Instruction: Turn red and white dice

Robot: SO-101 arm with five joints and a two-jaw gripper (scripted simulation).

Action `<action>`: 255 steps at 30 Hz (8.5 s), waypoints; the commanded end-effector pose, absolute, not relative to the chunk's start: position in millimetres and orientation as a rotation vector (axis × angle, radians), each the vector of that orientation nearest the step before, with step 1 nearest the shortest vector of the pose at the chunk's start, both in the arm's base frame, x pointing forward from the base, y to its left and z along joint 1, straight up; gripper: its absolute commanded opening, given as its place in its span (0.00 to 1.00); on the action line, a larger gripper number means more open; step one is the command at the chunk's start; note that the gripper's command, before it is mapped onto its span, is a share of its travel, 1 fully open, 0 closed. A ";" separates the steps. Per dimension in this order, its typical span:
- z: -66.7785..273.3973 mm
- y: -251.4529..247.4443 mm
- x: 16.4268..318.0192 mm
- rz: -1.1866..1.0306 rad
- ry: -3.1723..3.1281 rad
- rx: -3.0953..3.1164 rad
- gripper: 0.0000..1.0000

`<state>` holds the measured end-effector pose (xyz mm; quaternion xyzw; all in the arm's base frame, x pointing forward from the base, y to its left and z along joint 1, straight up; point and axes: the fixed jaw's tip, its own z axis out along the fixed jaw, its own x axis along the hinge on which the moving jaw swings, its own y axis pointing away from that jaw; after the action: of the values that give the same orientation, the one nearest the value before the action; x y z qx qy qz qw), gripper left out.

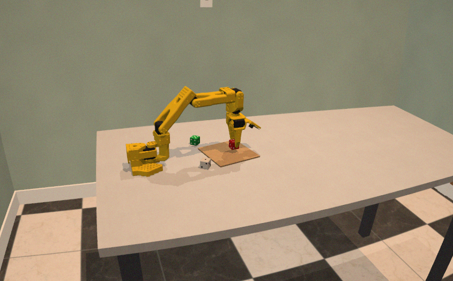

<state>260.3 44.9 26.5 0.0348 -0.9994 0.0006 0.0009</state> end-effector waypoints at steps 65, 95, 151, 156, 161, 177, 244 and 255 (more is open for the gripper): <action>24.5 47.4 264.7 -0.007 -3.178 0.126 0.14; 24.5 47.4 264.7 -0.007 -3.178 0.126 0.33; 87.7 47.4 265.2 -0.037 -3.336 0.126 0.33; 104.9 47.7 266.8 -0.051 -3.407 0.129 0.33; 138.0 47.6 266.5 -0.081 -3.543 0.134 0.32; 203.6 45.5 252.1 -0.151 -3.818 0.144 0.31; 194.3 25.6 238.7 0.327 -3.539 1.259 0.31; 190.8 17.0 233.8 0.498 -3.294 1.673 0.31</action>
<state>235.9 20.9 179.8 0.3986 -0.8726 0.1005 -0.2638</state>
